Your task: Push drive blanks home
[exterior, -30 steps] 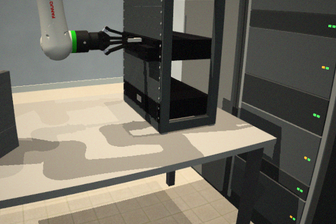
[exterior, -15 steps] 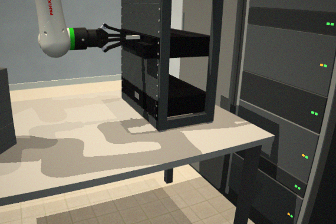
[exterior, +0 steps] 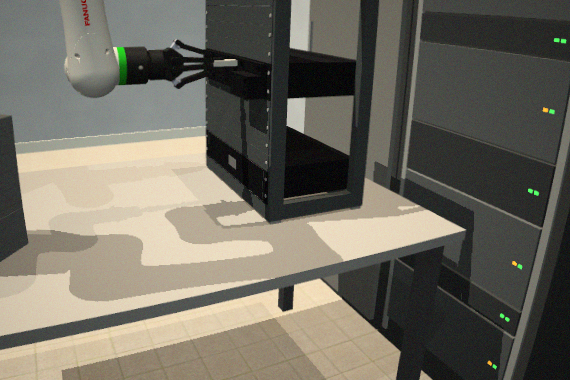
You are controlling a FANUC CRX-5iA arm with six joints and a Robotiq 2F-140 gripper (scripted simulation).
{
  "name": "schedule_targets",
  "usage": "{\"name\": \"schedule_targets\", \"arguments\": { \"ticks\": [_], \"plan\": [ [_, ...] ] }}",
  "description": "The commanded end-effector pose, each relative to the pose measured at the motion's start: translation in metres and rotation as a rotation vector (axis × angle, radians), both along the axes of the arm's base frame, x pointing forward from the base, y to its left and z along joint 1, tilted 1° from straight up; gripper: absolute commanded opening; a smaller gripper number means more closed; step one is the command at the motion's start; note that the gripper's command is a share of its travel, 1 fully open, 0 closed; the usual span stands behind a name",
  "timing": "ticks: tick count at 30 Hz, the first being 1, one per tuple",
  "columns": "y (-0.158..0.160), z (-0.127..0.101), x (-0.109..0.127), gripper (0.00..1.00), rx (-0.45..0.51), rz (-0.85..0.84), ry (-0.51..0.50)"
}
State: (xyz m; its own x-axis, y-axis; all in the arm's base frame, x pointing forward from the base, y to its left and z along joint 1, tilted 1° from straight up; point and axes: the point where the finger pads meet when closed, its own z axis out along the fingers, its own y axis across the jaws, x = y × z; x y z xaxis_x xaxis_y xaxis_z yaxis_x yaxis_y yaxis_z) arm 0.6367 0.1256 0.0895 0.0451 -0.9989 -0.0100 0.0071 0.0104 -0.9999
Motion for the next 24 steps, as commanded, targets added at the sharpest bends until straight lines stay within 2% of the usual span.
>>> {"name": "schedule_targets", "arguments": {
  "ticks": [1, 18, 24],
  "plan": [
    [0.000, 0.000, 0.001, 0.00, 0.000, 0.001, -0.001],
    [0.000, 0.000, 0.001, 0.00, 0.000, 0.001, -0.001],
    [0.000, 0.000, -0.014, 0.00, 0.000, 0.001, -0.001]
  ]
}}
